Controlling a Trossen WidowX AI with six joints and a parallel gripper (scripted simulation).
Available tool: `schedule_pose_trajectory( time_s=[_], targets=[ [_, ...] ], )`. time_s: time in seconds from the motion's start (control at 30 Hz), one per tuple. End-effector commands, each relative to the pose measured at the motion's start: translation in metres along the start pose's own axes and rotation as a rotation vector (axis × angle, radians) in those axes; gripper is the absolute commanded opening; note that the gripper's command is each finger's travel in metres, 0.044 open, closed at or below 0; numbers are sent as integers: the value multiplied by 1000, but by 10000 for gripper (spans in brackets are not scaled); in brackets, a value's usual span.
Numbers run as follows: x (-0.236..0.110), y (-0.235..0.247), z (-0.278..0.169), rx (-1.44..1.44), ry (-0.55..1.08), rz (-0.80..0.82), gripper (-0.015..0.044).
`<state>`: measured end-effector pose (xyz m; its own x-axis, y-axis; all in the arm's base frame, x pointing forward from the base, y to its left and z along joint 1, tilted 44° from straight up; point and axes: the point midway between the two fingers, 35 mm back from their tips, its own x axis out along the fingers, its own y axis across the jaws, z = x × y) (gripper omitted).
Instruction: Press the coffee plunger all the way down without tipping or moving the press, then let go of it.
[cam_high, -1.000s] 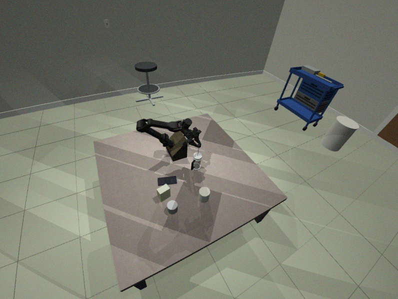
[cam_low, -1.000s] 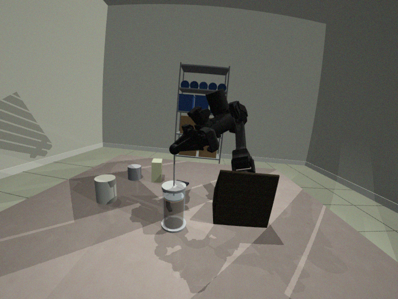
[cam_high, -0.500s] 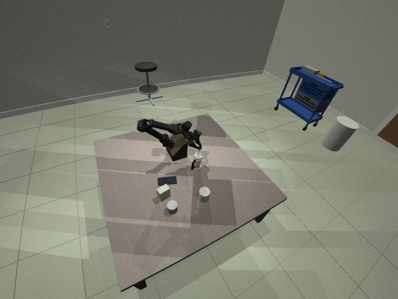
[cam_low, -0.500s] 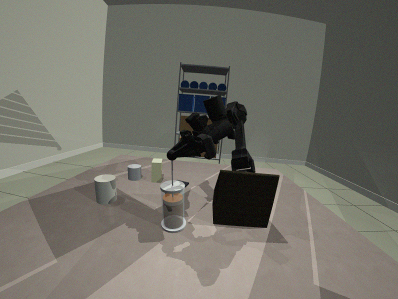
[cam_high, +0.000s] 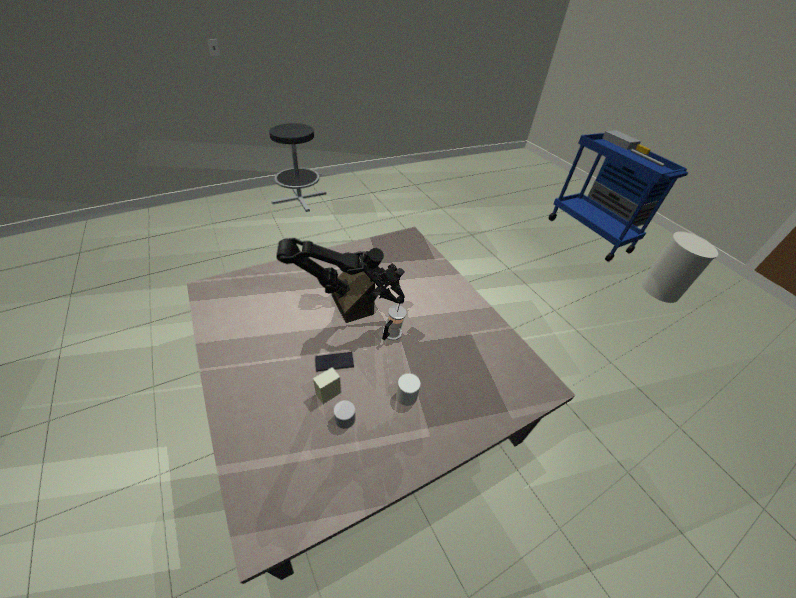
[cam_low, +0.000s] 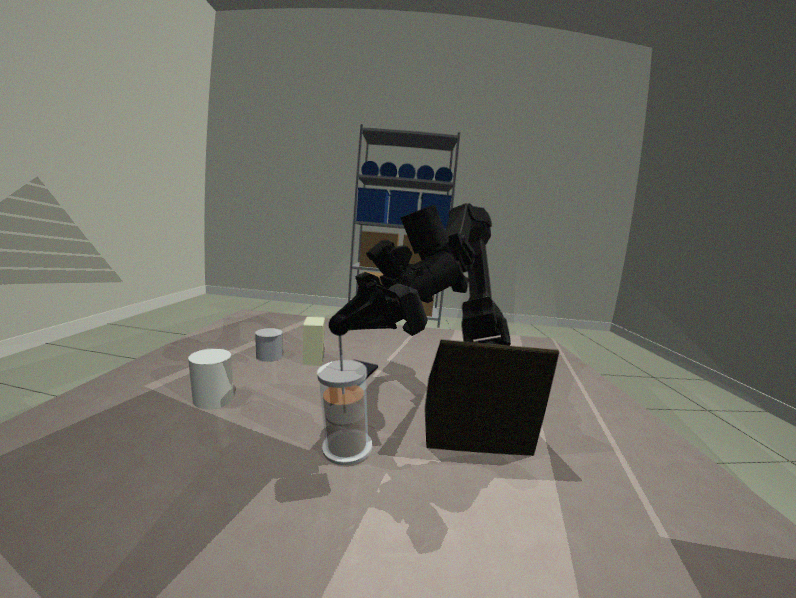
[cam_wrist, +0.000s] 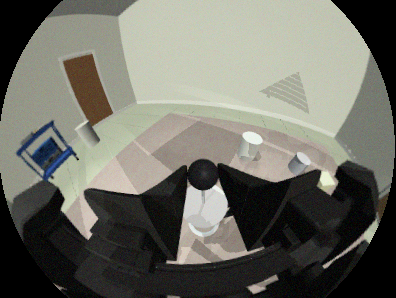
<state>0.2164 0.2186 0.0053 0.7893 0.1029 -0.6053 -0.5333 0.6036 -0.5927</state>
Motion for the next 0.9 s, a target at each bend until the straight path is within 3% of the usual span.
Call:
schedule_pose_trajectory(
  time_s=[0.0, 0.87],
  targets=[
    [8, 0, -28, -35, 63, 3, 126],
    [30, -1, -32, -35, 60, 0, 126]
  ],
)
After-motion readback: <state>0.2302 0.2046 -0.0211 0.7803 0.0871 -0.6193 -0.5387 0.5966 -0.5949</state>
